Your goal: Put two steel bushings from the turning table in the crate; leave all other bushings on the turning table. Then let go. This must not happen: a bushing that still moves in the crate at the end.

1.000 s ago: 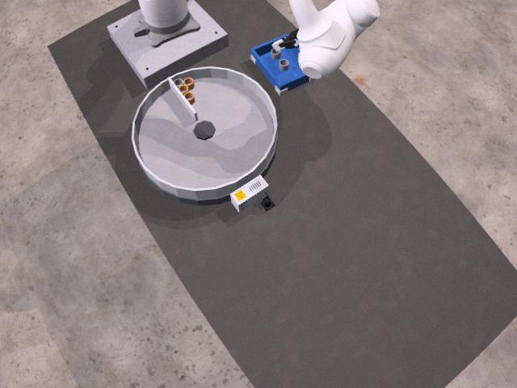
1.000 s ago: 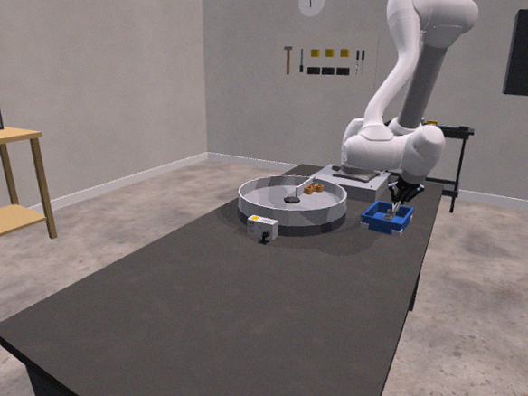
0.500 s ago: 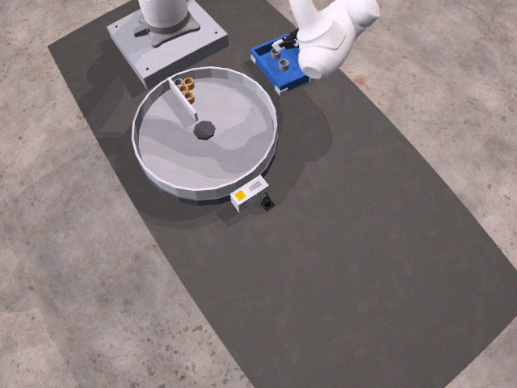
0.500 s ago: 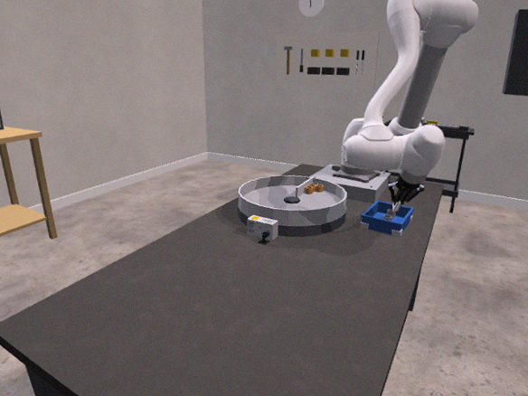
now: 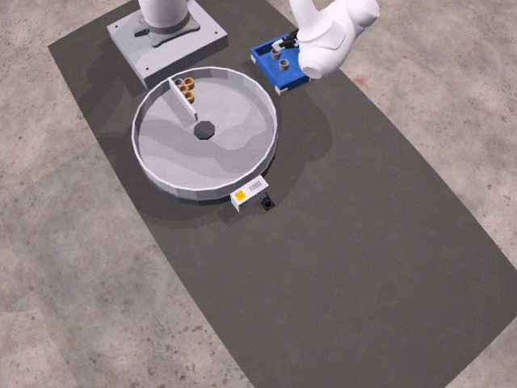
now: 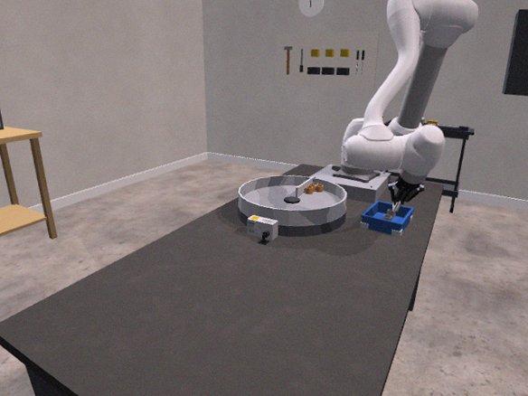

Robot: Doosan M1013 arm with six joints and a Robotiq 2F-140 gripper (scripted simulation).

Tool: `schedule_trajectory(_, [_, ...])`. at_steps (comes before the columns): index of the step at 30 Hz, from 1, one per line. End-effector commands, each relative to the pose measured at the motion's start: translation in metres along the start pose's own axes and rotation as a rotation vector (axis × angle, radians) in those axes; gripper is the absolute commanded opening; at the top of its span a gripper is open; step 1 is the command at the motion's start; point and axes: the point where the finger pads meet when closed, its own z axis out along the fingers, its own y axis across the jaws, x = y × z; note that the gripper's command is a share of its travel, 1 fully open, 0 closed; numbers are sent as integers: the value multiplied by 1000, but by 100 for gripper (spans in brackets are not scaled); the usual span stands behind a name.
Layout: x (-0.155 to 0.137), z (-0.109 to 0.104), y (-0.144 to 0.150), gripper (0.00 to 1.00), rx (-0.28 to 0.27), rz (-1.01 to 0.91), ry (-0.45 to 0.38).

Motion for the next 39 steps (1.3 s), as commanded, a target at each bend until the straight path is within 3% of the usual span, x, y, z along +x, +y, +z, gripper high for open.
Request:
schedule_trajectory(1, [0,0,0,0,0,0,0])
schedule_trajectory(39, [-4,5,0,0,0,0,0])
